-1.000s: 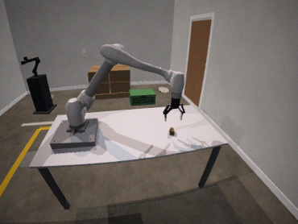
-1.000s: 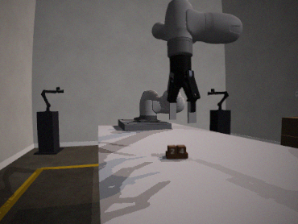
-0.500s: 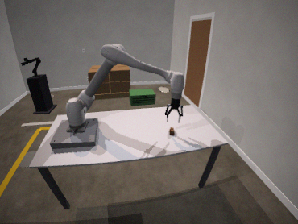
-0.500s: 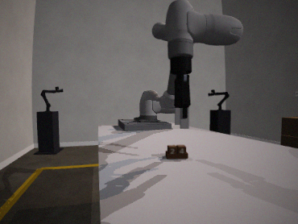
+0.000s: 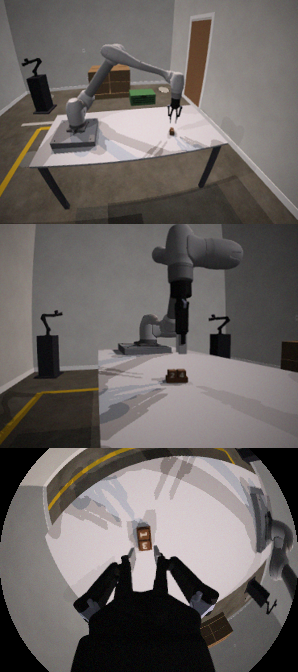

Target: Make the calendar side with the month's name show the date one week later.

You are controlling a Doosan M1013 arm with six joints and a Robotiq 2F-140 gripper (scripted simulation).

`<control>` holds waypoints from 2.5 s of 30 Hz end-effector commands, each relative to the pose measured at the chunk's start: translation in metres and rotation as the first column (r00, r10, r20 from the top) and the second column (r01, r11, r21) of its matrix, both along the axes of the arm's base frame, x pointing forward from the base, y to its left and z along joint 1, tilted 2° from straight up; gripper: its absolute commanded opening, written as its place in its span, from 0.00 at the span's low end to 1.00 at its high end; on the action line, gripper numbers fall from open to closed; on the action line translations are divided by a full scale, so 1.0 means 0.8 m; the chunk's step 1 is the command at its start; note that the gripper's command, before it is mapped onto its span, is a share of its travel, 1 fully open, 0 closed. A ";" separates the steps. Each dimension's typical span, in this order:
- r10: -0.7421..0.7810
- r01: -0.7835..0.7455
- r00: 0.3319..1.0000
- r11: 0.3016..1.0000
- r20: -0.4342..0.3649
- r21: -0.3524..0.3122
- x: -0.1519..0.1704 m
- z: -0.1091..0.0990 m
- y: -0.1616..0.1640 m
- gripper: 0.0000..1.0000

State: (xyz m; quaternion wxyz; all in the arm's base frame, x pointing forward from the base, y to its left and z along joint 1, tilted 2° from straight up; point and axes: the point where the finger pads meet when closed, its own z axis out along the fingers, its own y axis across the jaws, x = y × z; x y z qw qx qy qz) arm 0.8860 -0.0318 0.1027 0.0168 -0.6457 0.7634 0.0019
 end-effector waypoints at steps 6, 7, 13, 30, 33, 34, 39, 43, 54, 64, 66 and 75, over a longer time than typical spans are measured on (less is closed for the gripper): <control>0.000 0.000 1.000 1.000 0.000 0.000 0.000 0.000 0.000 0.35; 0.000 0.000 1.000 1.000 0.000 0.000 0.000 0.000 0.000 0.35; 0.000 0.000 1.000 1.000 0.000 0.000 0.000 0.000 0.000 0.35; 0.000 0.000 1.000 1.000 0.000 0.000 0.000 -0.006 0.000 0.35; 0.000 0.000 1.000 1.000 0.000 0.000 0.000 -0.010 0.000 0.35; 0.000 0.000 1.000 1.000 0.000 0.000 0.000 -0.012 0.000 0.35; 0.000 0.000 1.000 1.000 0.000 0.000 0.000 -0.020 0.001 0.35; 0.000 0.000 1.000 1.000 0.000 0.000 0.001 -0.028 0.001 0.35; 0.000 0.000 1.000 1.000 0.000 0.000 0.001 -0.046 0.002 0.35; 0.000 0.000 1.000 1.000 0.000 0.000 0.001 -0.058 0.002 0.35; 0.000 0.000 1.000 1.000 0.000 0.000 0.001 -0.060 0.002 0.35; 0.000 0.000 1.000 1.000 0.000 0.000 0.002 -0.065 0.002 0.35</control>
